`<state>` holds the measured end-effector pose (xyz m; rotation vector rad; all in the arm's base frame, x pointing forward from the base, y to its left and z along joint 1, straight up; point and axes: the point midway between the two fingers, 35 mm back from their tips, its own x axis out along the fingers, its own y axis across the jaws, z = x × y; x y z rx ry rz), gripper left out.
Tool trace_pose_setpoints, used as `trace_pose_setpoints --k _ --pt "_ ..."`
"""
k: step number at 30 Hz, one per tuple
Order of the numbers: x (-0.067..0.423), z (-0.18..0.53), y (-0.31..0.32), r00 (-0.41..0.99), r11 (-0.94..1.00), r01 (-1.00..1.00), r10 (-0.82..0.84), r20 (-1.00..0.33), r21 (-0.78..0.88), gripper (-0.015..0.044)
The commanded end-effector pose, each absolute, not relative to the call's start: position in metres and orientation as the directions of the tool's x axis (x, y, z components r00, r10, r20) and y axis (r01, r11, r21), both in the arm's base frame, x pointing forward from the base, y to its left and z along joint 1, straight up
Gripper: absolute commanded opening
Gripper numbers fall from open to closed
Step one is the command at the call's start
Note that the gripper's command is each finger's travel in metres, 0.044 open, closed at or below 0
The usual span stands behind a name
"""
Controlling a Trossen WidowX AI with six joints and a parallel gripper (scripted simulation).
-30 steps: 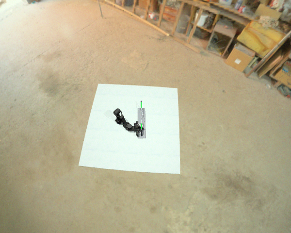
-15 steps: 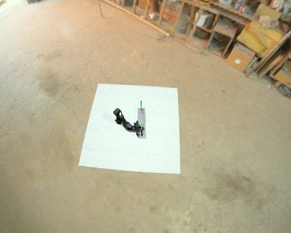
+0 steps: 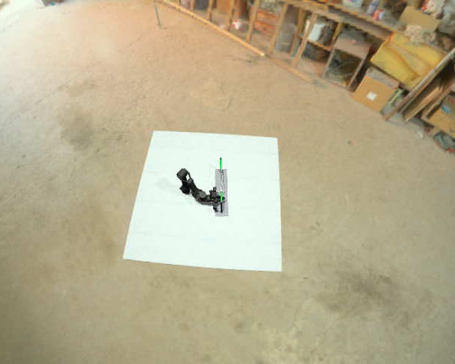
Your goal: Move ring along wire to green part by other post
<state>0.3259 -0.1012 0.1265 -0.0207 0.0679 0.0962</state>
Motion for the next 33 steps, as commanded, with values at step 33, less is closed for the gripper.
trace_pose_setpoints --k 33 --pt "0.316 0.130 -0.044 0.992 0.981 -0.054 0.075 -0.105 0.189 -0.0150"
